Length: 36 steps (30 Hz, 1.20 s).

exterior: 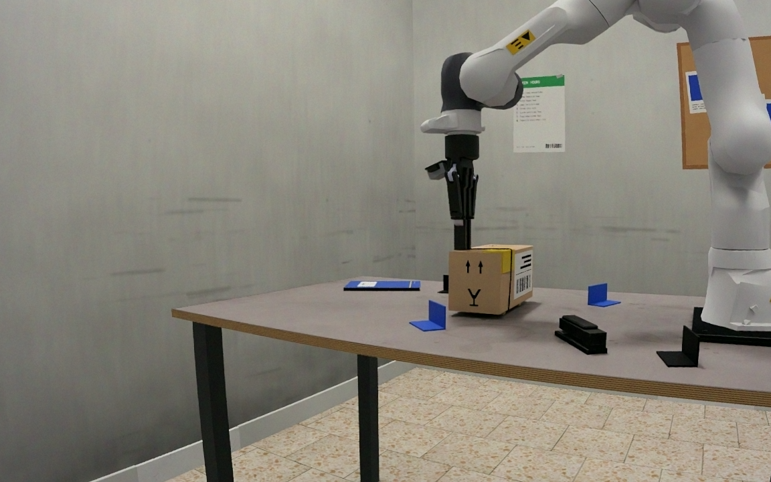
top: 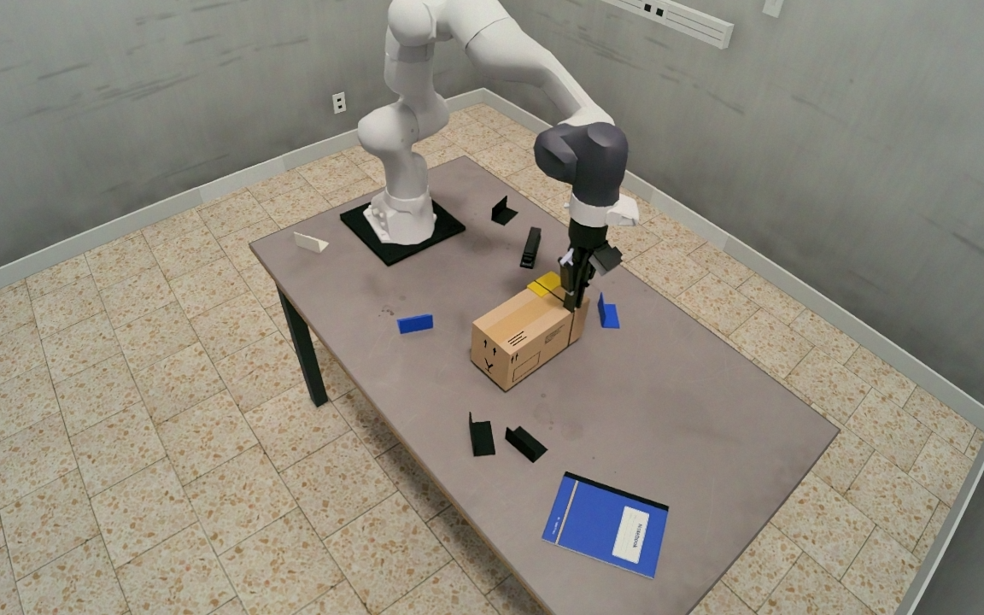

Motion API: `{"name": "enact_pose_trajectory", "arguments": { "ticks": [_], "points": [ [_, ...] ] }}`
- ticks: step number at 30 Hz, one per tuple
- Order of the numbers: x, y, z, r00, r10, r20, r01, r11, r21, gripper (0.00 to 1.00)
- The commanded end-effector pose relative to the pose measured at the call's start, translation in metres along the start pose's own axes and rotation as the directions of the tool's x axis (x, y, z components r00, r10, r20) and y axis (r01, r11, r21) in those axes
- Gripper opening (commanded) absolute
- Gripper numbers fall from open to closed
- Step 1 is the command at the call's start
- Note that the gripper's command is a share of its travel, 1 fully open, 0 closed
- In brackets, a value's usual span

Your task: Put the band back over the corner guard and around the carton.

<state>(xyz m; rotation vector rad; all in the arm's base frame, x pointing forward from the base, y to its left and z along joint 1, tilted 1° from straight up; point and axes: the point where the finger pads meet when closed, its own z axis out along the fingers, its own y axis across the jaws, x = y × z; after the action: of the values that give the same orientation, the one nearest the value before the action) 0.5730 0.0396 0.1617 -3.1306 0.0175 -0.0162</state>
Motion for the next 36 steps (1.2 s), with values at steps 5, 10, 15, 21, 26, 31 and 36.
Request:
{"name": "enact_pose_trajectory", "arguments": {
  "ticks": [5,10,15,21,26,31,36],
  "points": [
    [0.0,-0.001,-0.001,1.0,0.003,0.002,-0.003,1.0,0.0,0.18],
    [0.0,-0.001,-0.006,1.0,0.003,0.002,-0.003,1.0,0.0,0.18],
    [0.0,-0.001,-0.013,1.0,0.003,0.002,-0.003,1.0,0.0,0.18],
    [0.0,-0.001,-0.021,1.0,0.003,0.002,-0.003,1.0,0.0,0.18],
    [0.0,-0.001,-0.033,1.0,0.003,0.002,-0.003,1.0,0.0,0.18],
    [0.0,-0.001,-0.046,1.0,0.003,0.002,-0.003,1.0,0.0,0.18],
    [0.0,-0.001,-0.056,1.0,0.003,0.002,-0.003,1.0,0.0,0.18]
  ]
}}
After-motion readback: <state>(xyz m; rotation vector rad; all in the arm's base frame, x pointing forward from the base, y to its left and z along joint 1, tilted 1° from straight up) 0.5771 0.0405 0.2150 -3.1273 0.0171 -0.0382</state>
